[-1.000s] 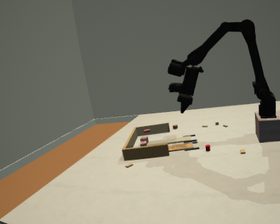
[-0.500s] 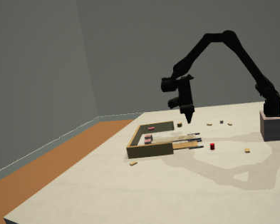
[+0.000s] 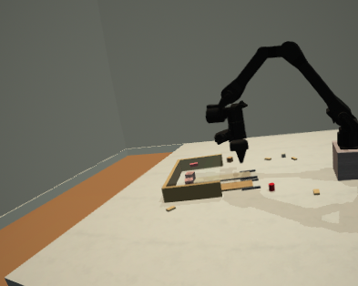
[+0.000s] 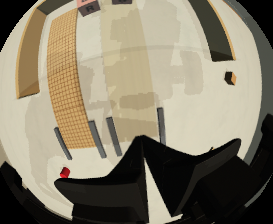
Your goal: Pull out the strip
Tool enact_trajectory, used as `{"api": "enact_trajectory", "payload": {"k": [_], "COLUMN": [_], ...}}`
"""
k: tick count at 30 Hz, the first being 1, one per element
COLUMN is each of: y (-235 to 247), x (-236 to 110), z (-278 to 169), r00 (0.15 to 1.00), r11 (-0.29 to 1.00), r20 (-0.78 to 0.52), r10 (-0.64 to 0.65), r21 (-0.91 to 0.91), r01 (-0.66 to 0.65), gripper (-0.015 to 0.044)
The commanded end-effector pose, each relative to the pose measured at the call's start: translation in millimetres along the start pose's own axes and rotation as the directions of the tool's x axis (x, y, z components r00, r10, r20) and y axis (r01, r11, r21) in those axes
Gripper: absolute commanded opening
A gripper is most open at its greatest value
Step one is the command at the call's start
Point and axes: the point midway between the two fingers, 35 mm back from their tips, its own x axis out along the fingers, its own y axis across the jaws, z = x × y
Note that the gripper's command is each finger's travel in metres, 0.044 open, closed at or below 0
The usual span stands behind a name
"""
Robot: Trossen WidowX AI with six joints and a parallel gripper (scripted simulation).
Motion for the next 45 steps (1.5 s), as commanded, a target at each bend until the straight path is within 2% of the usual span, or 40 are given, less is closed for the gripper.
{"api": "enact_trajectory", "payload": {"k": [1,25,45], "y": [-1,-1,-1], "x": [7,46,48], "z": [0,0,0], "r00": [1.0,1.0,1.0], "r11": [1.0,1.0,1.0], "r20": [-0.002,-0.003,-0.003], "r10": [-0.003,-0.002,-0.002], "r21": [-0.006,-0.006,-0.006], "r01": [0.003,0.002,0.002], "gripper": [0.0,0.0,0.0]}}
